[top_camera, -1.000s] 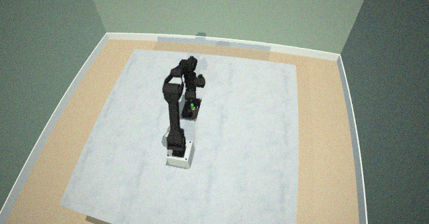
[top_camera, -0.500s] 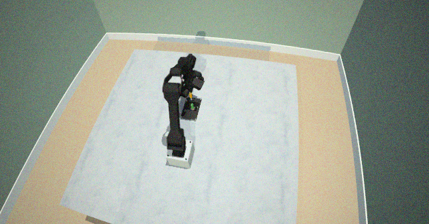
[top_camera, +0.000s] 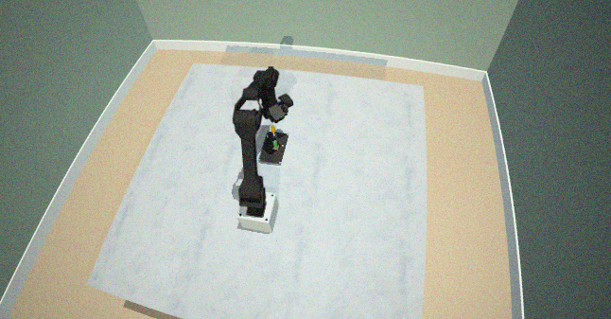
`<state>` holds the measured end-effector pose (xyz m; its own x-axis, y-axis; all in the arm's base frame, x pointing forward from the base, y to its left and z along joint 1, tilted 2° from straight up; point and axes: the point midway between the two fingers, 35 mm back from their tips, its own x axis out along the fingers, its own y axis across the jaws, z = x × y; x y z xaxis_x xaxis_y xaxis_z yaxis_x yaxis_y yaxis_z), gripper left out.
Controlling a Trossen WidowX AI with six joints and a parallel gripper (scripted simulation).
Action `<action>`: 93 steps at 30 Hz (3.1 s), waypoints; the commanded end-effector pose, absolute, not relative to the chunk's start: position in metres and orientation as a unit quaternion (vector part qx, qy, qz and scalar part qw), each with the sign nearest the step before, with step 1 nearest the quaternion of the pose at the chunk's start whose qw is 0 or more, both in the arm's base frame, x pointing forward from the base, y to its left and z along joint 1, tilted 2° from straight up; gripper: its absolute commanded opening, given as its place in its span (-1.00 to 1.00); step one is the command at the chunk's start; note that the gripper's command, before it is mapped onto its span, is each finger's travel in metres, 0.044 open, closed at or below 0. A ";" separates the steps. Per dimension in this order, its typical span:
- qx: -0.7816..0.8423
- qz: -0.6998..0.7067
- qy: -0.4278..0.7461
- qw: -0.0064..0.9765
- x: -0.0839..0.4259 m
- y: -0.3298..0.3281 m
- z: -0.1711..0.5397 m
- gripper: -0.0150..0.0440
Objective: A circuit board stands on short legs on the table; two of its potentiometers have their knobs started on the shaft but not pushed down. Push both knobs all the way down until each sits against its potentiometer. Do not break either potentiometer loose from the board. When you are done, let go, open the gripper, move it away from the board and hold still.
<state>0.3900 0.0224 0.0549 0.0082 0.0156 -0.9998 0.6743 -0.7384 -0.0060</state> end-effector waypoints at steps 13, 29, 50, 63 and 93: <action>0.698 -0.698 0.117 0.113 0.395 0.027 0.061 -0.49; 0.698 -0.698 0.117 0.113 0.395 0.027 0.034 -0.49; 0.698 -0.698 0.117 0.113 0.395 0.027 0.020 -0.49; 0.698 -0.698 0.117 0.113 0.395 0.027 0.016 -0.49; 0.698 -0.698 0.117 0.113 0.395 0.027 0.009 -0.49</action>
<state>0.3947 0.0279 0.0134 -0.0017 0.0107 -0.9999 0.3260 -0.9453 -0.0107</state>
